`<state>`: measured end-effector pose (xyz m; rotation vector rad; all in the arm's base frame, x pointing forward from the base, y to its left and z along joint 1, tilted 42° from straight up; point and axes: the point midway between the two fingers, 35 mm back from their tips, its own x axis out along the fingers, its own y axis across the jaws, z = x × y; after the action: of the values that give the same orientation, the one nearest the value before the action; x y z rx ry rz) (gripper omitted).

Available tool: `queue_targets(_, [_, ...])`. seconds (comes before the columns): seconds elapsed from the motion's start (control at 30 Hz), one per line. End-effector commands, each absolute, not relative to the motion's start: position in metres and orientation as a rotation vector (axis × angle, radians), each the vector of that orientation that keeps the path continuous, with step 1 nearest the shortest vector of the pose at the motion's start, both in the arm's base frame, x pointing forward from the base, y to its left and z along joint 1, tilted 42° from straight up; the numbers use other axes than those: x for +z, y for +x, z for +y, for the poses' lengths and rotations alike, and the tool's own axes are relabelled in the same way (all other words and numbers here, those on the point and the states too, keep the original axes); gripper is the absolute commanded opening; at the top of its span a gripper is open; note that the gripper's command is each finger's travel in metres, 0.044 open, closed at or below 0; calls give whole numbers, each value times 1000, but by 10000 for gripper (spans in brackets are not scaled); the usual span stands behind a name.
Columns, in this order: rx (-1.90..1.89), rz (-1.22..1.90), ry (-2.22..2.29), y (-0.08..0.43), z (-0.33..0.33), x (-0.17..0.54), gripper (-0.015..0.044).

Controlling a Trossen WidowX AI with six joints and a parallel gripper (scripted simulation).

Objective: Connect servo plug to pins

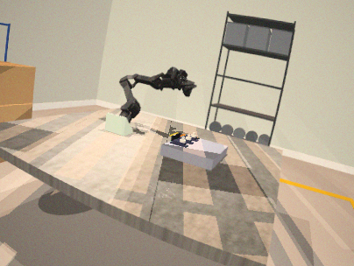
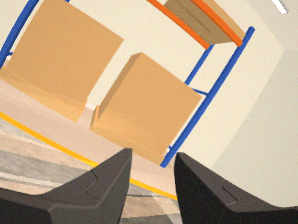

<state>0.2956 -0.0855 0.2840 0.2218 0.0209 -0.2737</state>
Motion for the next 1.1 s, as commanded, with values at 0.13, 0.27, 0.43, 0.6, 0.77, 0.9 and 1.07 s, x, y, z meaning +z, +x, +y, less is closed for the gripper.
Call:
queue_targets(0.13, [-120,-18,92,310,-39,309,115])
queue_targets(0.27, [-46,-45,35,313,-15,321,115])
queue_targets(0.43, [21,3,11,324,2,321,115])
queue_targets(0.6, [64,147,43,343,6,302,115])
queue_targets(0.77, [102,292,85,358,10,283,115])
queue_targets(0.9, [130,408,126,368,12,267,115])
queue_targets(1.07, [161,553,185,377,15,246,115])
